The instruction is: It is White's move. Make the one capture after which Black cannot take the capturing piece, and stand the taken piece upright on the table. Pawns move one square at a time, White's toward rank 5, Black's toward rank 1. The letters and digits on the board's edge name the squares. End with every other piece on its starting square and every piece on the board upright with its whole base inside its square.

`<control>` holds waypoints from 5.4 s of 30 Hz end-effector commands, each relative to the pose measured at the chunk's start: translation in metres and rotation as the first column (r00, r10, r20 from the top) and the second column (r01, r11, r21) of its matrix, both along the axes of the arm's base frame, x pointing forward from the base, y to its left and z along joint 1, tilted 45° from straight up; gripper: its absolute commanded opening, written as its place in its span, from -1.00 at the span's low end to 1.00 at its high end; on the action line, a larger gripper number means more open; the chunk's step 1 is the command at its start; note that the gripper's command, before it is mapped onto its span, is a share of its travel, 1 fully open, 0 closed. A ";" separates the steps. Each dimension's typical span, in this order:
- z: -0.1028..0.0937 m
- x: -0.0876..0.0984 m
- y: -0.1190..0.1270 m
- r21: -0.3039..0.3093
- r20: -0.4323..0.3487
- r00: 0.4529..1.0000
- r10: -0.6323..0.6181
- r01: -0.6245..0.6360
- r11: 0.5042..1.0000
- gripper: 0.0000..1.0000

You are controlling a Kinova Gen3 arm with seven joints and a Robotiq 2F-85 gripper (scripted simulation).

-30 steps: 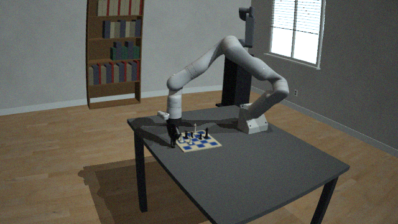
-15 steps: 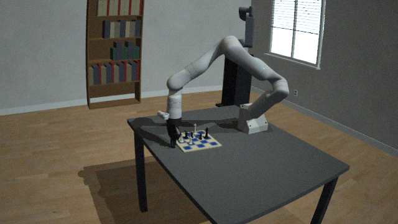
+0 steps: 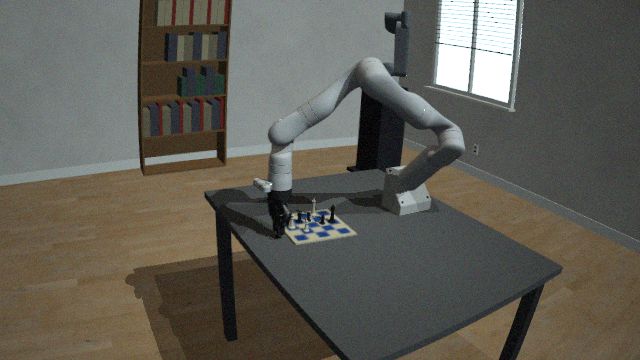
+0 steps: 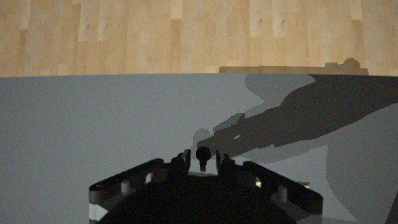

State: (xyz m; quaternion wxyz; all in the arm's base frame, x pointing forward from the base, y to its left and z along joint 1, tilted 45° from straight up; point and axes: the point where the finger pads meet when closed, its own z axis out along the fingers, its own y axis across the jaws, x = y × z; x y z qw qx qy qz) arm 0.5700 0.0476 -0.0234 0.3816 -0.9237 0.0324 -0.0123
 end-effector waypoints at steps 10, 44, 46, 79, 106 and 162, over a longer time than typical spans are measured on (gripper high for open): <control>0.009 0.000 -0.009 -0.001 0.002 1.000 -0.002 0.002 1.000 -0.27; 0.064 -0.004 -0.064 -0.001 0.002 1.000 -0.002 0.002 1.000 1.00; 0.064 -0.004 -0.064 -0.001 0.002 1.000 -0.002 0.002 1.000 1.00; 0.056 -0.034 -0.076 -0.039 -0.342 0.882 -0.325 0.332 0.942 1.00; 0.051 -0.072 -0.095 -0.264 -0.671 0.382 -0.636 0.678 0.686 1.00; 0.045 -0.071 -0.089 -0.265 -0.671 0.381 -0.636 0.678 0.686 -0.18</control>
